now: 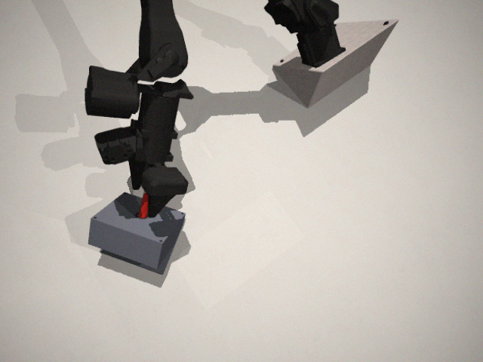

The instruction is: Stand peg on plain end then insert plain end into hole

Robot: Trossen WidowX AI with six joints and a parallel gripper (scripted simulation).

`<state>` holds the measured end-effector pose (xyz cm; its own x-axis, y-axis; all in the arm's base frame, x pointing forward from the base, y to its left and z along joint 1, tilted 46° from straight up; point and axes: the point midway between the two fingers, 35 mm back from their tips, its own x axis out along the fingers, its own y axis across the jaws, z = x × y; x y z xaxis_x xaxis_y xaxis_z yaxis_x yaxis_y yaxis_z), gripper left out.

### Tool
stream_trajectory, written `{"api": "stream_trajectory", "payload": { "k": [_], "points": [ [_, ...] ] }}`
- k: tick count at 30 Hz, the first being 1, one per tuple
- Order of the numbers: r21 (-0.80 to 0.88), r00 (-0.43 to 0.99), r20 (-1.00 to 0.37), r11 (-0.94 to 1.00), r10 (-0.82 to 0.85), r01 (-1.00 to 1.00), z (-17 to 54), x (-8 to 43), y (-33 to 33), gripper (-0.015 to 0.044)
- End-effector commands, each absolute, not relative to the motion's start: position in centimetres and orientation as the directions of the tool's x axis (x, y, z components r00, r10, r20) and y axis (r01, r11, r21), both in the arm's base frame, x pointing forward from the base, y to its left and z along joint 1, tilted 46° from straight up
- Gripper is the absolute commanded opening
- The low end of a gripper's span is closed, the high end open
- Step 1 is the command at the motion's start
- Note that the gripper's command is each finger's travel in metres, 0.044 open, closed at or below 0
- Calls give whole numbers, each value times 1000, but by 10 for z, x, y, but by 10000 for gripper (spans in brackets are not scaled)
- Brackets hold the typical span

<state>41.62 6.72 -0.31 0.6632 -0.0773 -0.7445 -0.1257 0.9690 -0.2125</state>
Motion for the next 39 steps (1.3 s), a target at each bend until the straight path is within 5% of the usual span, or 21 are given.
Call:
{"api": "stream_trajectory", "payload": {
  "k": [1,39],
  "points": [
    [-213,666,-742,969,-78,-123,3,413,68,440],
    [-211,664,-744,969,-74,-128,38,385,73,440]
  ]
}}
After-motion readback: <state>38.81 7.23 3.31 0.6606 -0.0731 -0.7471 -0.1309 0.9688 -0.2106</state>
